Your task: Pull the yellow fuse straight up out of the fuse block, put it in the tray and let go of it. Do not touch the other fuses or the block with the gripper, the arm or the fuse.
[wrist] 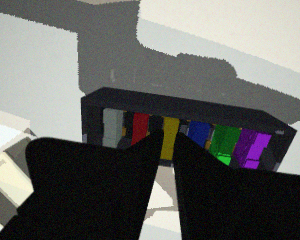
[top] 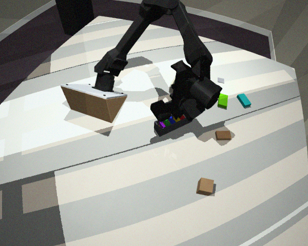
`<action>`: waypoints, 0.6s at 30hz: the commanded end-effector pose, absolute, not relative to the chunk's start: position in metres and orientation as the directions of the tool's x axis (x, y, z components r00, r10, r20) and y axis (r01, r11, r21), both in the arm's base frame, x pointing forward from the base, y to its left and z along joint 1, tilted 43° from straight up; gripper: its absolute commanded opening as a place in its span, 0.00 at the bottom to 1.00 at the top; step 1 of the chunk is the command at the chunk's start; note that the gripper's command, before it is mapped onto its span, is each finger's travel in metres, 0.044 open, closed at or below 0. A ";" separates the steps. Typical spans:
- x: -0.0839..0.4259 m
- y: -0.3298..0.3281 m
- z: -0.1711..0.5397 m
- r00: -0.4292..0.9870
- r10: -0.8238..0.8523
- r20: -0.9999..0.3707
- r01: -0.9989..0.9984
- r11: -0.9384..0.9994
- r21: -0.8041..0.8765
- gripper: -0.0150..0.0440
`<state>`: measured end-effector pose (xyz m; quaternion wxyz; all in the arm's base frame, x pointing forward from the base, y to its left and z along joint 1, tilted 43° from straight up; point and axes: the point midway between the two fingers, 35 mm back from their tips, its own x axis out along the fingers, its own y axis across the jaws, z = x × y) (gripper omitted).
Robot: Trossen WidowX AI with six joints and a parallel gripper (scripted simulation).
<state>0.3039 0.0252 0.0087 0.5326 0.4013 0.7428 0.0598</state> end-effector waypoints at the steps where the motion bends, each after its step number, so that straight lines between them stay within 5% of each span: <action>1: 0.304 0.024 0.010 -0.111 0.660 -0.743 0.532 0.671 0.516 0.25; 18: 0.305 0.019 0.016 -0.111 0.660 -0.743 0.533 0.671 0.516 0.25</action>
